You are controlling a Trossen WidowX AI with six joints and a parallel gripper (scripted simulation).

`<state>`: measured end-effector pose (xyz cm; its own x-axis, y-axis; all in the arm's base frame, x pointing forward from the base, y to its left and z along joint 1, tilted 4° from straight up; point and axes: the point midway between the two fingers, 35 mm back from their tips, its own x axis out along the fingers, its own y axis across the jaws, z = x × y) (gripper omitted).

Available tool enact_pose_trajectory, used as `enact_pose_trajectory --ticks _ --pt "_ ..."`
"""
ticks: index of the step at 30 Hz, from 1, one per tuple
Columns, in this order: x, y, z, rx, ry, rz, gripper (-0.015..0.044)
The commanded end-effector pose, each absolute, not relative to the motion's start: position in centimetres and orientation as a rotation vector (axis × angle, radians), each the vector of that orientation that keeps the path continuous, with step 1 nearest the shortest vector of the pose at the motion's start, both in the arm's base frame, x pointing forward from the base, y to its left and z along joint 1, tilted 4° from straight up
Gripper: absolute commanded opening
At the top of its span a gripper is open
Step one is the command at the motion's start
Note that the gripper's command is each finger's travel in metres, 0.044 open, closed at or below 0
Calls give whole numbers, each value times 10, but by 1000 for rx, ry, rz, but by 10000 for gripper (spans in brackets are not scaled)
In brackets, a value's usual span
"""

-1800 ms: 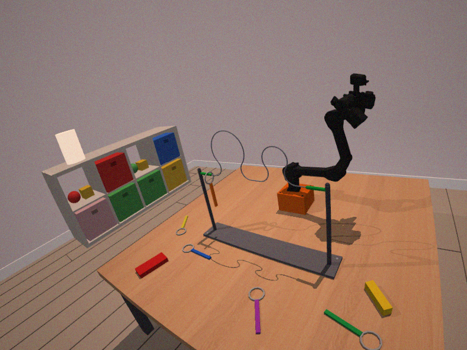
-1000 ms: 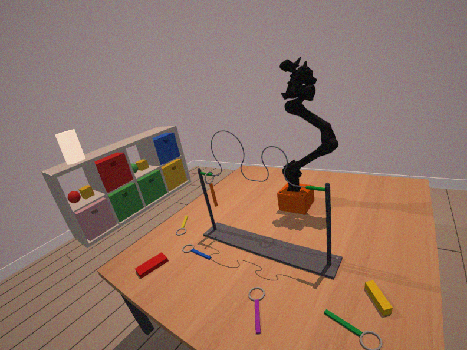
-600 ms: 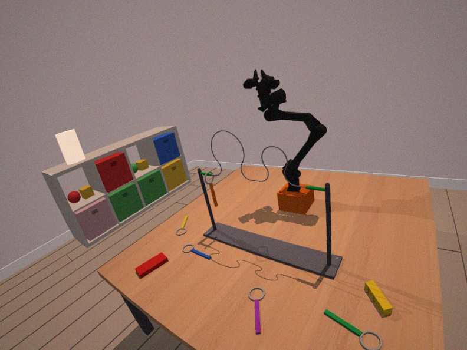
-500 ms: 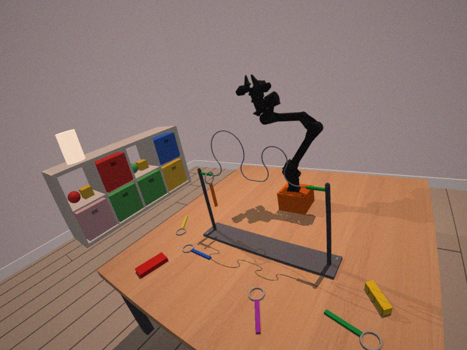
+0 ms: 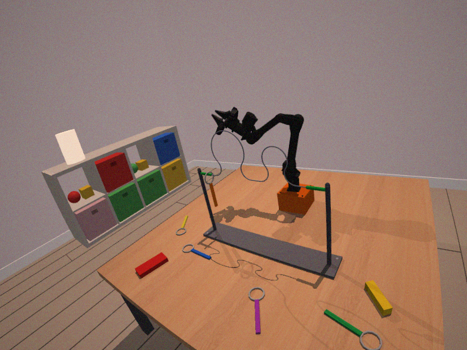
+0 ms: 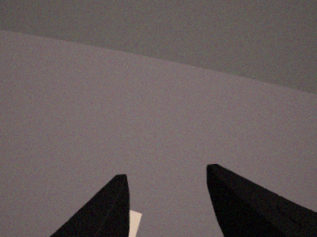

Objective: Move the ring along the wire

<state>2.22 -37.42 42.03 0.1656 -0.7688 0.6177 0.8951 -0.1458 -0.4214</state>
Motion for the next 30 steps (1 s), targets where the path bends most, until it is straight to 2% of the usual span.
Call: enact_pose_trajectory --ticks 1,10,20,26,30 --pt "55 -399 357 -809 -88 -1276 160" --pt "119 -405 218 -550 55 -889 160" --pt "173 -341 84 -213 131 -462 160" --pt "191 -279 29 3 139 -222 160" --pt "192 -272 24 27 139 -197 160"
